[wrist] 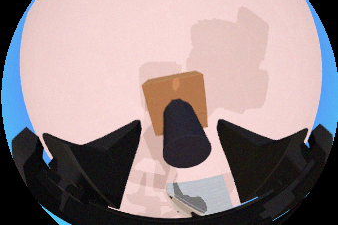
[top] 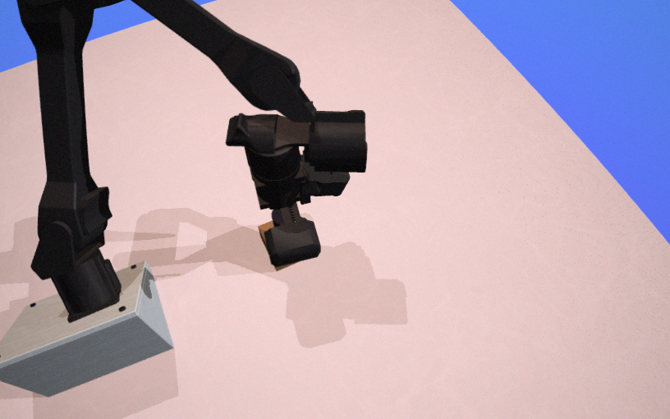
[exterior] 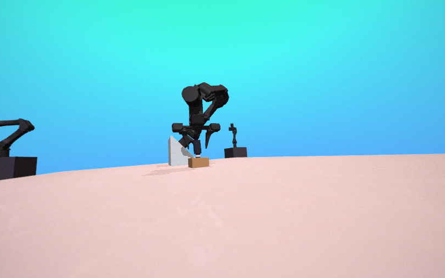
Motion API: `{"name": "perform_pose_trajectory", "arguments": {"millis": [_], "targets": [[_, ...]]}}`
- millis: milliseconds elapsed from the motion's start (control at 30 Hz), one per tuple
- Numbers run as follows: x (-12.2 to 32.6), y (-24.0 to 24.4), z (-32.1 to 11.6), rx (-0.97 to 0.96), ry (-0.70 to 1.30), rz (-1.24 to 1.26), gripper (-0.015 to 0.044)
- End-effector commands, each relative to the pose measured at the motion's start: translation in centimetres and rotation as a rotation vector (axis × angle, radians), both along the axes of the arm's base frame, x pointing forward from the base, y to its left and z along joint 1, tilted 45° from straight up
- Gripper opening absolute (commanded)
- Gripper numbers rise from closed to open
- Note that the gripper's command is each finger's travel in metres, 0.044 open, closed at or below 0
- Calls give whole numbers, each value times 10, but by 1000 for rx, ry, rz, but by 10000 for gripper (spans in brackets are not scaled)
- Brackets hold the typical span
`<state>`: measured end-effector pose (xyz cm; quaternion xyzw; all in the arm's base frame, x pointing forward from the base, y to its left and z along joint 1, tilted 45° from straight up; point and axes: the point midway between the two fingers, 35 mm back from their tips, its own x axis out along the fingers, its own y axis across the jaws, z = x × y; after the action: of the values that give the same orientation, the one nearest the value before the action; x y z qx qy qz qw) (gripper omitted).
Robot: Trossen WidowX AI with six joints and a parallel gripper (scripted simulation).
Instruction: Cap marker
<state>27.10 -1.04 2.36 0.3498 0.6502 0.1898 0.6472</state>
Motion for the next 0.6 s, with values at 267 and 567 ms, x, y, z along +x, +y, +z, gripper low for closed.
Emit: {"name": "perform_pose_trajectory", "arguments": {"millis": [267,567], "targets": [[-4,-47,45,-4,2,0,440],[-6,-52,50,-7,-41,42,387]]}}
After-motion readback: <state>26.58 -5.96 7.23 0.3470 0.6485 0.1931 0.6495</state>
